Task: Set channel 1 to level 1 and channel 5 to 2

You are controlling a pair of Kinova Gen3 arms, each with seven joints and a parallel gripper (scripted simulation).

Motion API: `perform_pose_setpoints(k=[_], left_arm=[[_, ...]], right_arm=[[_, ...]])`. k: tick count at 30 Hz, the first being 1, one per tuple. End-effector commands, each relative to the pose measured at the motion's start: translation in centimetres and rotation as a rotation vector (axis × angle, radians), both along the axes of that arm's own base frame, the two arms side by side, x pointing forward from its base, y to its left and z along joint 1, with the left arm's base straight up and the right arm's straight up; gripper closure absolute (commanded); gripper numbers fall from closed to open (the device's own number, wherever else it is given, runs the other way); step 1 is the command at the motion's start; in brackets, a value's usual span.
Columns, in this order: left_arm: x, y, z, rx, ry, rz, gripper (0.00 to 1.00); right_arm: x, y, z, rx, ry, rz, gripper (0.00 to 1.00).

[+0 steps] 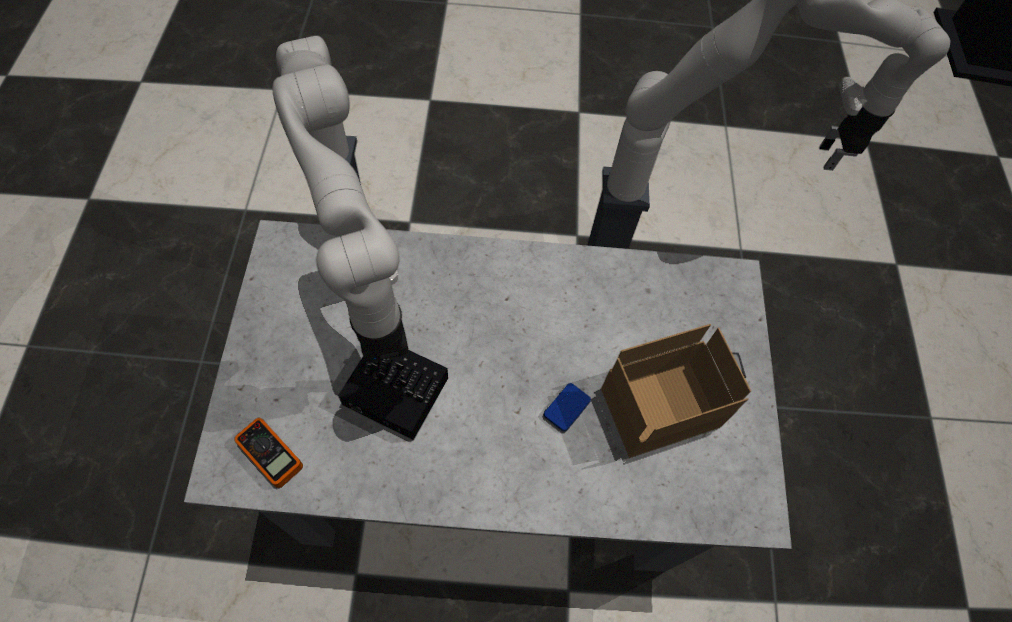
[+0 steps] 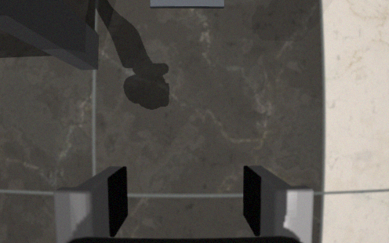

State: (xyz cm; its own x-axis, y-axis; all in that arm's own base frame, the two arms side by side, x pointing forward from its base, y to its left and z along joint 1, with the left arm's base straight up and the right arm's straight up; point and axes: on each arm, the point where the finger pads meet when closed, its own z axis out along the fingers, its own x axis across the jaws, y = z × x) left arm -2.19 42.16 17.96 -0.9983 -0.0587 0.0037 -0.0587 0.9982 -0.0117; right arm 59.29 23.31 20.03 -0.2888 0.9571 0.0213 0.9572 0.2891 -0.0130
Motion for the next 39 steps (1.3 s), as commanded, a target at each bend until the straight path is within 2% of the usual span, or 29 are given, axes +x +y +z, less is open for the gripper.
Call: perform_pose_setpoints(k=[1,9,11,26,28,39], left_arm=[[0.0,0.3,0.1,0.012,-0.003,-0.007,0.0],[0.0,0.3,0.1,0.012,-0.003,-0.007,0.0],[0.0,0.3,0.1,0.012,-0.003,-0.007,0.0],[0.0,0.3,0.1,0.012,-0.003,-0.007,0.0],[0.0,0.3,0.1,0.012,-0.003,-0.007,0.0],[0.0,0.3,0.1,0.012,-0.003,-0.007,0.0]], right_arm=[[-0.4,-0.5,0.6,-0.002,0.002,0.082,0.0],[-1.1,-0.7,1.3,0.011,0.01,0.321,0.0],[-1.1,-0.7,1.3,0.011,0.01,0.321,0.0],[-2.3,-0.8,2.8,0.044,0.016,0.877,0.0],[-2.3,-0.8,2.8,0.044,0.016,0.877,0.0],[-3.1,-0.4,4.1,0.072,0.012,1.318,0.0]])
